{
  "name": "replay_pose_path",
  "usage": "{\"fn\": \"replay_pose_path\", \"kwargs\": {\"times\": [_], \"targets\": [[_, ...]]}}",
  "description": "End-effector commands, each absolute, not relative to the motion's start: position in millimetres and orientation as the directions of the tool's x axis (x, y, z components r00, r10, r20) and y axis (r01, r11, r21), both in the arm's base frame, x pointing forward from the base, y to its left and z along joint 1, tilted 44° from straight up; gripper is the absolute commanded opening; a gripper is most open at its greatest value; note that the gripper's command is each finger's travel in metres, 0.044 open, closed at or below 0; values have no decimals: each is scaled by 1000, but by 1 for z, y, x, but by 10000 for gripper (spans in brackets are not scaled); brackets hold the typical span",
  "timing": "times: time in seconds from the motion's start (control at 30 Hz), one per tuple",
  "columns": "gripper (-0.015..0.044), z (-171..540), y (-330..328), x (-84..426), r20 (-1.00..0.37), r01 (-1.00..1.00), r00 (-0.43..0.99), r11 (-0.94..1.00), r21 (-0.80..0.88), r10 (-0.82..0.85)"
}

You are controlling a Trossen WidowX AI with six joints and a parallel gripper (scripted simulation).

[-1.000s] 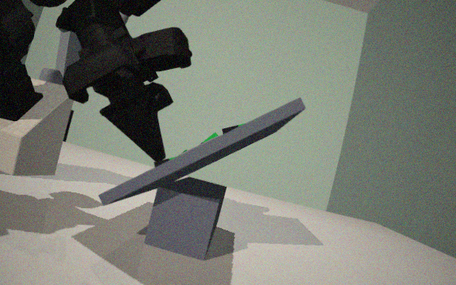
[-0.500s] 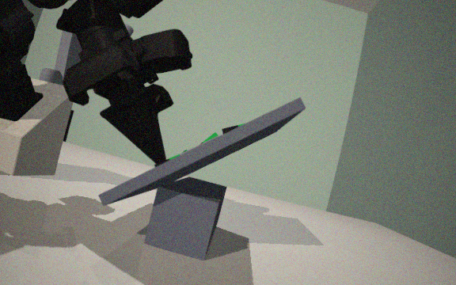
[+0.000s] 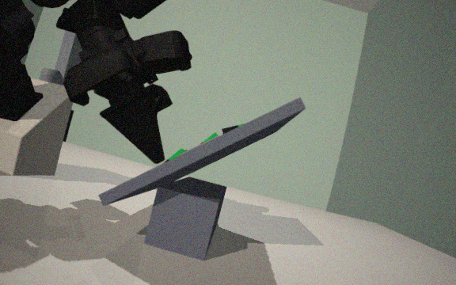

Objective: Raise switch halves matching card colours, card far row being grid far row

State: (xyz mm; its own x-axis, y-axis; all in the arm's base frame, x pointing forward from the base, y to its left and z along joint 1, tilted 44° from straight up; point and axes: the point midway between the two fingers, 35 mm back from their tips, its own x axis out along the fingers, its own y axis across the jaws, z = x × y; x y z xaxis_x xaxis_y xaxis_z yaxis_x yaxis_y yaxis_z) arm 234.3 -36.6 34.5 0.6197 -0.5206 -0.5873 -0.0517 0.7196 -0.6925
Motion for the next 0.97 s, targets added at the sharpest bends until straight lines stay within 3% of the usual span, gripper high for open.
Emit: {"fn": "replay_pose_path", "kwargs": {"times": [0.0,0.43,0.93], "targets": [[0,43,-24,228,-595,-48,615,729,-683,-517],[0,74,-3,199,-592,-49,609,720,-693,-528],[0,66,56,232,-592,-48,610,722,-690,-526]]}}
